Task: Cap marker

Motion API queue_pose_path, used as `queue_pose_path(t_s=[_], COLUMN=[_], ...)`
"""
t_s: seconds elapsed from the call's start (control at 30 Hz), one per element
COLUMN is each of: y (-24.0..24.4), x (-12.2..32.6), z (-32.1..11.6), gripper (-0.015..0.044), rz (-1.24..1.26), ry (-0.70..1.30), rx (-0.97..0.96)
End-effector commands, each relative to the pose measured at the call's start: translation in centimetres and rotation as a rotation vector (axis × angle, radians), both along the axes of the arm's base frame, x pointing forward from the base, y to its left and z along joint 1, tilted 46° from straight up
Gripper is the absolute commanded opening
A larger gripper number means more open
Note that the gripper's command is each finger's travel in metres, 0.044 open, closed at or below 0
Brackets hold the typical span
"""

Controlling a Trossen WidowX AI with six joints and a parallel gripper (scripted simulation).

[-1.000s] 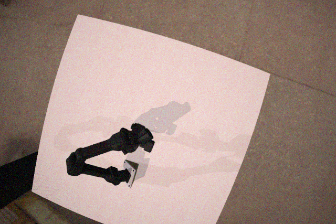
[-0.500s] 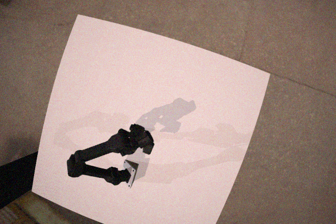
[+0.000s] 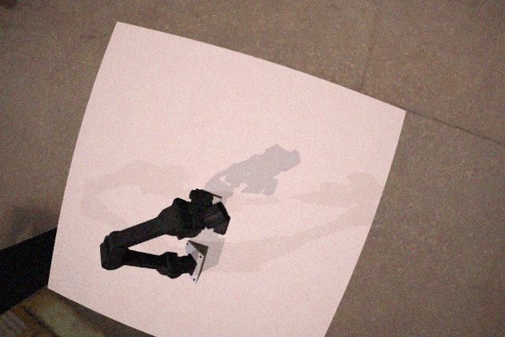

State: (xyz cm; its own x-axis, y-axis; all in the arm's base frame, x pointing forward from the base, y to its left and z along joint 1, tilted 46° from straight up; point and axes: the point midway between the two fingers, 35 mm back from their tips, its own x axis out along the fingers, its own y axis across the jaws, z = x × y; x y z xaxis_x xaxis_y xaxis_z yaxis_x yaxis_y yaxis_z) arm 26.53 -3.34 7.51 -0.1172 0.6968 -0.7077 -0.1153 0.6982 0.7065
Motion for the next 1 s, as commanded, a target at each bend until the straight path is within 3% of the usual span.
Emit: queue_pose_path(t_s=[0.0,0.17,0.97], y=[0.1,0.1,1.4], x=[-0.2,-0.2,-0.4], z=[-0.1,-0.1,-1.4], gripper=[0.0125,0.0,0.0], rz=[0.007,0.007,0.007], ry=[-0.002,-0.002,-0.003], rx=[0.002,0.002,0.003])
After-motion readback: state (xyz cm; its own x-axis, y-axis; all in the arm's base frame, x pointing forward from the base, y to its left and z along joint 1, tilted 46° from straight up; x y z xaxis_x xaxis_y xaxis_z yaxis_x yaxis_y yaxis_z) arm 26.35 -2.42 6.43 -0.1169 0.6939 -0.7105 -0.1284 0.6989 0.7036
